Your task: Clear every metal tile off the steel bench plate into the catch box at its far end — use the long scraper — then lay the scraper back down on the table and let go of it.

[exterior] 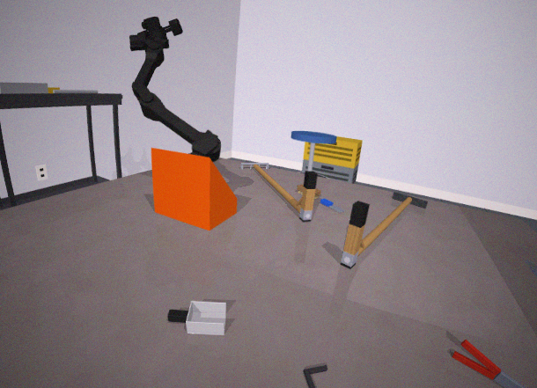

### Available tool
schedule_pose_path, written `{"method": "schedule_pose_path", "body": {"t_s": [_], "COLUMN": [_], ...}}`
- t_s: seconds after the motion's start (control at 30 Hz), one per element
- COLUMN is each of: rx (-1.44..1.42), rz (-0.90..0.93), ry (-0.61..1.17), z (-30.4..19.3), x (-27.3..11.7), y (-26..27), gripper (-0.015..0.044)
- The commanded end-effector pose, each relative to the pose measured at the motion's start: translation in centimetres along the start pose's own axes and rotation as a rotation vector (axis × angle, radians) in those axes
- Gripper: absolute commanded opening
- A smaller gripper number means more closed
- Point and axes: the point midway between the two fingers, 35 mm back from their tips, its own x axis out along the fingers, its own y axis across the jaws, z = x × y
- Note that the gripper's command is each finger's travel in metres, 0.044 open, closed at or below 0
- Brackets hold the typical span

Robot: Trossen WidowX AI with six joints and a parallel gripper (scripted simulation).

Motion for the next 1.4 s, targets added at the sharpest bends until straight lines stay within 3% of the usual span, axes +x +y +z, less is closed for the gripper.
{"method": "schedule_pose_path", "body": {"t_s": [0.0, 0.67, 1.37], "rx": [-0.004, 0.039, 0.109], "rz": [-0.043, -0.315, -0.515], "ry": [-0.008, 0.053, 0.25], "z": [1.2, 5.1, 4.5], "x": [-0.8, -5.8, -12.8], "y": [-1.1, -11.0, -19.7], "gripper": [0.044, 0.044, 0.044]}}
